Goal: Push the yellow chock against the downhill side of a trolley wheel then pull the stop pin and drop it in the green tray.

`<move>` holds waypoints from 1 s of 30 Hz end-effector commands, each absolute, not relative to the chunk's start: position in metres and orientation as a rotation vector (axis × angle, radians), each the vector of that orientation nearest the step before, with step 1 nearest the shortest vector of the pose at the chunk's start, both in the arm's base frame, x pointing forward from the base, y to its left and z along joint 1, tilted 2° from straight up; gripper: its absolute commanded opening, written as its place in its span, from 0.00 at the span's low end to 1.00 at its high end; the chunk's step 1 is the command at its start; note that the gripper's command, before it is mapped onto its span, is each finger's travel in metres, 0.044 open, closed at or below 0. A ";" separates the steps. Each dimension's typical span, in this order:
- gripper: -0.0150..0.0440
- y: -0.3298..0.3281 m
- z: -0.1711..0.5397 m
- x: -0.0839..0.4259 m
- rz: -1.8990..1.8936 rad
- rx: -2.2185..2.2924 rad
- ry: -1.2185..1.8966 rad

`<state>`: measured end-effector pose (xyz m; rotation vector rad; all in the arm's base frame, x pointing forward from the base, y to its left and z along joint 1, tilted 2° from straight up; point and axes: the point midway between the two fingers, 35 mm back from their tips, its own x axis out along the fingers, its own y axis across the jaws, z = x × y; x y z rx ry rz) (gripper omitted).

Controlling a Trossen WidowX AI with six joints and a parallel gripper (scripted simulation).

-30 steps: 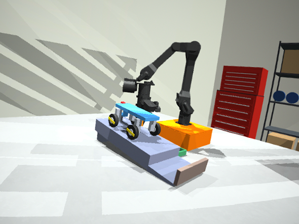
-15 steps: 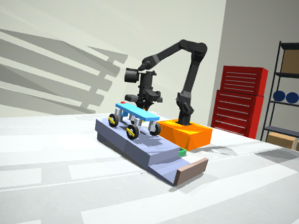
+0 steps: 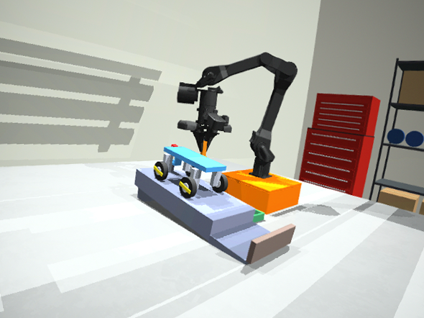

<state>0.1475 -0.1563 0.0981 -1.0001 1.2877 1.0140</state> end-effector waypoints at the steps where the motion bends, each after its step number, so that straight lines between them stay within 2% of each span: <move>1: 0.25 -0.158 0.113 0.149 1.005 -1.013 1.282; 15: 0.25 -0.160 0.131 0.152 0.989 -0.997 1.290; 30: 0.25 -0.160 0.131 0.152 0.620 -0.610 1.446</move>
